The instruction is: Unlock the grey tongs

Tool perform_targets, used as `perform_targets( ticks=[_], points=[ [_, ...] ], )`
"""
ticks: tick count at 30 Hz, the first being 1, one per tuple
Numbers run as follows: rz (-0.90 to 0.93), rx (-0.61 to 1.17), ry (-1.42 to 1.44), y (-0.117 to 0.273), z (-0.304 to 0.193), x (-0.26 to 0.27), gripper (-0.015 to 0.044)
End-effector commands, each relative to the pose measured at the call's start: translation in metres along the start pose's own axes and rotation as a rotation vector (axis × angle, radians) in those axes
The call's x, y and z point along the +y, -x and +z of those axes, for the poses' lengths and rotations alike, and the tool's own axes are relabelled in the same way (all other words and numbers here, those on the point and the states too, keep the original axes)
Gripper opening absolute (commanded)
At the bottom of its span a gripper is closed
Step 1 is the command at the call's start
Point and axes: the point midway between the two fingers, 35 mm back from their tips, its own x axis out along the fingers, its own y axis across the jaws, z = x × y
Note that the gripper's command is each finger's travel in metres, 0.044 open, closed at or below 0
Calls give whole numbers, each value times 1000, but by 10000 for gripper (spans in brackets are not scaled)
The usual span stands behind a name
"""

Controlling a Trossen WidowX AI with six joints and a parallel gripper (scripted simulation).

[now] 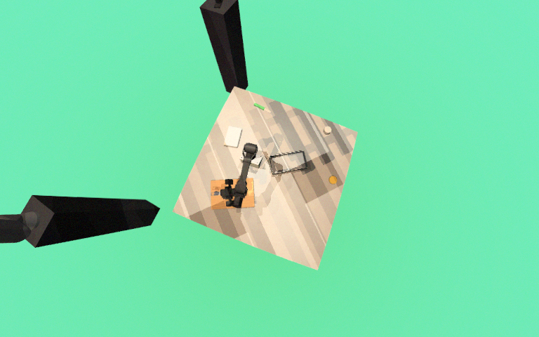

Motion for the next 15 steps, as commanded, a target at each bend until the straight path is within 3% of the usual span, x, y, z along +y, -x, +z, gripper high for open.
perform_targets(
  ticks=[1, 6, 15],
  points=[
    [13, -141, -30, 14, 7, -3, -150],
    [23, -271, -51, 27, 8, -6, -150],
    [24, -276, -52, 27, 9, -7, -150]
  ],
)
